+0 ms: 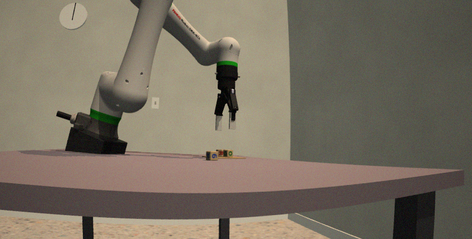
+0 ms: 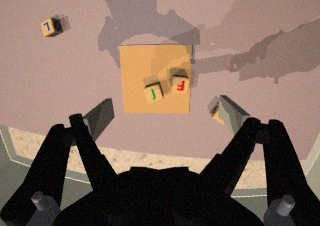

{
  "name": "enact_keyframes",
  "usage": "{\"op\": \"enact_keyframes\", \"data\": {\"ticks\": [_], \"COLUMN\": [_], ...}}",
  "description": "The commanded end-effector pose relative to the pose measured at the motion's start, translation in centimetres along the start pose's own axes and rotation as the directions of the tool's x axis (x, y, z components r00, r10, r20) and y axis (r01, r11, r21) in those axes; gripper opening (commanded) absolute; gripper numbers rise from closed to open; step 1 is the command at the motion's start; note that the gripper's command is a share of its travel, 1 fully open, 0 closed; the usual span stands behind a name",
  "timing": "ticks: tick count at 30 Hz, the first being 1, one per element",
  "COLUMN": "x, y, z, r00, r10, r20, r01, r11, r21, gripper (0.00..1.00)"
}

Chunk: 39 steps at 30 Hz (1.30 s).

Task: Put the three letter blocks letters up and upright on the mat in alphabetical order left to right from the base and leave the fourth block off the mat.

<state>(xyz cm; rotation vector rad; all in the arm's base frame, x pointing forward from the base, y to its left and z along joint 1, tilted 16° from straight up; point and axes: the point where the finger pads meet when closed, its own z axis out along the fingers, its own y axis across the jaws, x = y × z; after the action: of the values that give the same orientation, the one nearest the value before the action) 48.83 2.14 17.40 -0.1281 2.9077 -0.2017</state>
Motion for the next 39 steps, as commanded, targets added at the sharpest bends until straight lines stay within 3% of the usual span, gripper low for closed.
{"op": "enact_keyframes", "data": {"ticks": [1, 4, 8, 19, 21, 22, 36, 39], "x": [-0.1, -0.1, -0.2, -0.3, -0.3, -0.4, -0.6, -0.6], "y": [-0.2, -0.3, -0.6, -1.3, -1.3, -1.4, -2.2, -2.3], "z": [0.0, 0.0, 0.0, 0.0, 0.0, 0.0, 0.0, 0.0], "r00": [0.99, 0.986, 0.944, 0.781, 0.781, 0.727, 0.382, 0.351], "r10": [0.139, 0.169, 0.329, 0.624, 0.624, 0.687, 0.924, 0.936], "r20": [0.004, 0.004, 0.005, 0.007, 0.007, 0.008, 0.008, 0.008], "r01": [-0.139, -0.169, -0.329, -0.624, -0.624, -0.687, -0.924, -0.936], "r11": [0.99, 0.986, 0.944, 0.781, 0.781, 0.727, 0.382, 0.351], "r21": [0.007, 0.007, 0.006, 0.004, 0.004, 0.003, 0.0, -0.001], "gripper": [1.0, 1.0, 1.0, 1.0, 1.0, 1.0, 1.0, 1.0]}}
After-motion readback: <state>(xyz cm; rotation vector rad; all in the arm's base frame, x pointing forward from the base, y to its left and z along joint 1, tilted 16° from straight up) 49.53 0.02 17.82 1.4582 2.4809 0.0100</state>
